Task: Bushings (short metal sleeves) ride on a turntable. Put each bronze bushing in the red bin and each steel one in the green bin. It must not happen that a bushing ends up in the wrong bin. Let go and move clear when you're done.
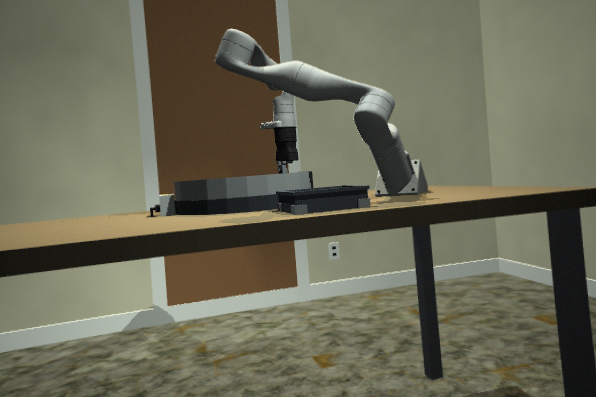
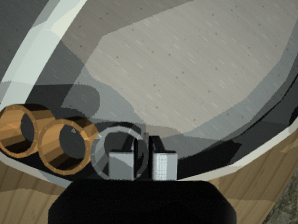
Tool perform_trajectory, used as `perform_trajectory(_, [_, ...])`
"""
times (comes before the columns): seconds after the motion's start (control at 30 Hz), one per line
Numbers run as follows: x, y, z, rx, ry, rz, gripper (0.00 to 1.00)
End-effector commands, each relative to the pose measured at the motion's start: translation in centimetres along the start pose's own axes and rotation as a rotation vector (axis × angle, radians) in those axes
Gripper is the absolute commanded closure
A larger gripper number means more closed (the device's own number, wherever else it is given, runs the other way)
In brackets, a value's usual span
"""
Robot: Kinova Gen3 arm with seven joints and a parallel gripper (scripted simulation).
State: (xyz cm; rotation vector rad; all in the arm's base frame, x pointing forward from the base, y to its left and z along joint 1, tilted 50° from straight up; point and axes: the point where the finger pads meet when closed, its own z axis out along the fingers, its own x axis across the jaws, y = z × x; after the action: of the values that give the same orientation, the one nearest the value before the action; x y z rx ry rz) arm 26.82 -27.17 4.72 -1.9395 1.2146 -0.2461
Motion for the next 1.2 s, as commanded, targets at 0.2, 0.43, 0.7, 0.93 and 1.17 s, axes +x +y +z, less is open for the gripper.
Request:
perform_trajectory(0.2, [0.0, 0.0, -0.2, 0.0, 0.0, 0.0, 1.0])
perform_trajectory(0.43, [0.0, 0.0, -0.4, 0.0, -0.003, 0.001, 1.0])
perform_trajectory(0.7, [0.0, 0.0, -0.7, 0.001, -0.006, 0.002, 1.0])
perform_trajectory(0.93, [0.0, 0.0, -1.0, 0.001, -0.006, 0.002, 1.0])
perform_trajectory(1.17, [0.0, 0.0, -1.1, 0.001, -0.006, 0.002, 1.0])
